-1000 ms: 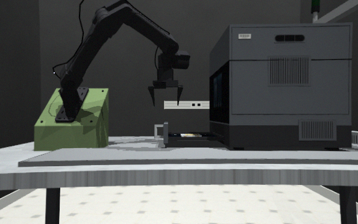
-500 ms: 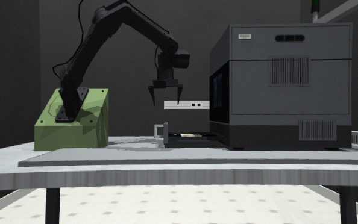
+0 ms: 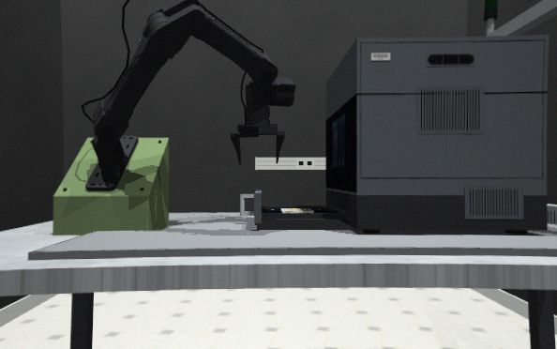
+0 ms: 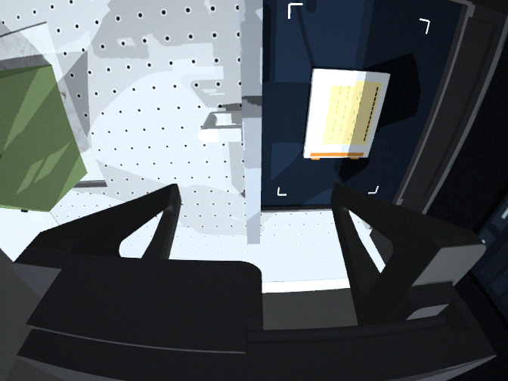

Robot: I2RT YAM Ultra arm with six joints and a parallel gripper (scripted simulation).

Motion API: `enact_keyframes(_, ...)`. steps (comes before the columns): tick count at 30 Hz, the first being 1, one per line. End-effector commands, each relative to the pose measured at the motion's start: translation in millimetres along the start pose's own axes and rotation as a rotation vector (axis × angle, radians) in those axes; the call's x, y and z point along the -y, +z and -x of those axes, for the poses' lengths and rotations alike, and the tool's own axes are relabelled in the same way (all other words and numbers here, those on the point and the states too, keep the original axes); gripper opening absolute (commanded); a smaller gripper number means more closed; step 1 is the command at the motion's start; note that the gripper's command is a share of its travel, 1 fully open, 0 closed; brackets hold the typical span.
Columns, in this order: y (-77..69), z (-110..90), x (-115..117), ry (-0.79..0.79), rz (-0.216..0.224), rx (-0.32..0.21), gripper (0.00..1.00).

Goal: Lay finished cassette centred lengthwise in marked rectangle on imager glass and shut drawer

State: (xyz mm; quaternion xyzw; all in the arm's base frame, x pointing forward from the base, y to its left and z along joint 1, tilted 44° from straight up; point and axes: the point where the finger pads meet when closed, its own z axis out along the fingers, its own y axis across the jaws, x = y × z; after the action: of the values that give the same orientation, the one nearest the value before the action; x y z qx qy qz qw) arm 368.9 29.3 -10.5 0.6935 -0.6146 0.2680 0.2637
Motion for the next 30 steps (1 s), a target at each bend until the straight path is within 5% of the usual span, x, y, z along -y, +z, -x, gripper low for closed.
enact_keyframes(1, -16.0, 6, 6, 0.004, -0.030, 0.026, 1.00)
enact_keyframes(13, -16.0, 6, 6, 0.004, -0.030, 0.026, 1.00)
enact_keyframes(14, -13.4, 5, -10, 0.022, -0.010, 0.017, 0.35)
enact_keyframes(30, -33.5, 8, -77, 0.489, 0.005, 0.008, 0.35)
